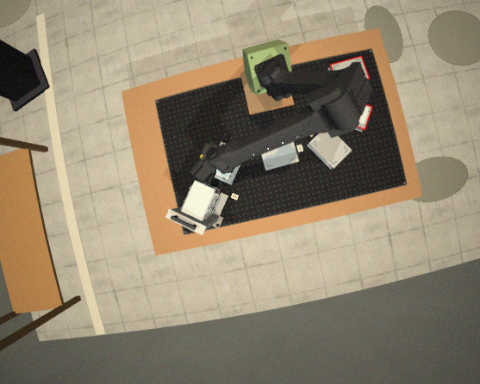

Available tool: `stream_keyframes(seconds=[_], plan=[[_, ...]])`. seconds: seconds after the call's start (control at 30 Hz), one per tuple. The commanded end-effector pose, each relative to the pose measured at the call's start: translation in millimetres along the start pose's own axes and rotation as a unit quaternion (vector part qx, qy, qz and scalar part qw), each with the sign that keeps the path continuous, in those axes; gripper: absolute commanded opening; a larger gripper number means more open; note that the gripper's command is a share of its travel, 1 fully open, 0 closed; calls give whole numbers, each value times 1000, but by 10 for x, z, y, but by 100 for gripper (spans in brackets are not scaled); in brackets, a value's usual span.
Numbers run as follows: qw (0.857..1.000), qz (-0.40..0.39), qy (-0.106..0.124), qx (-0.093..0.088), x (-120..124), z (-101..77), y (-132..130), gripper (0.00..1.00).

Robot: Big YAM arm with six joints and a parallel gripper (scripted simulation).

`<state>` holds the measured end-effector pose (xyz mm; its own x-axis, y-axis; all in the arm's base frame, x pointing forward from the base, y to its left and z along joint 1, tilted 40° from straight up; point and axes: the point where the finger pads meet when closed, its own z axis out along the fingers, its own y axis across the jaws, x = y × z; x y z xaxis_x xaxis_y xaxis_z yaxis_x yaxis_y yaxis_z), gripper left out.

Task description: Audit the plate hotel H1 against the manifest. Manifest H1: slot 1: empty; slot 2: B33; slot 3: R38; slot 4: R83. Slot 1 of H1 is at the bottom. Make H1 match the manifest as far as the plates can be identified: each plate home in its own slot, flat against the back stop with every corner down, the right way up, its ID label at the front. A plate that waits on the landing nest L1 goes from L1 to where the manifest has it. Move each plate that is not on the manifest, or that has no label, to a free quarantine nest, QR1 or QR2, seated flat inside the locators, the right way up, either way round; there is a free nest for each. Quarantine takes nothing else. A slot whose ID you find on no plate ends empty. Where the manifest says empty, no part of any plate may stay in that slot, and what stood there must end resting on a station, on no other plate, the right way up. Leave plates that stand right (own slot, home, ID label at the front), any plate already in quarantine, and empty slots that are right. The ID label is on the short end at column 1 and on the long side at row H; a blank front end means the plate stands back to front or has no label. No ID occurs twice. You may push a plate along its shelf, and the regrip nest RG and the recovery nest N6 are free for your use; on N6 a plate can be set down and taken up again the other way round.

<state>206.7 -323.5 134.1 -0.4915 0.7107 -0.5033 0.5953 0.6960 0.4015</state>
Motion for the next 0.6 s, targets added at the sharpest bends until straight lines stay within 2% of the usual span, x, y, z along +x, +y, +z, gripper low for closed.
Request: stream_keyframes(seconds=[0.0,0.27,0.3,0.33,0.57], plan=[[1000,7,0,-2,-3,131,21,100],[1000,7,0,-2,2,378,25,100],[1000,7,-1,-3,2,378,28,100],[1000,1,-13,2,-104,273,4,100],[1000,1,-13,2,-104,273,4,100]])
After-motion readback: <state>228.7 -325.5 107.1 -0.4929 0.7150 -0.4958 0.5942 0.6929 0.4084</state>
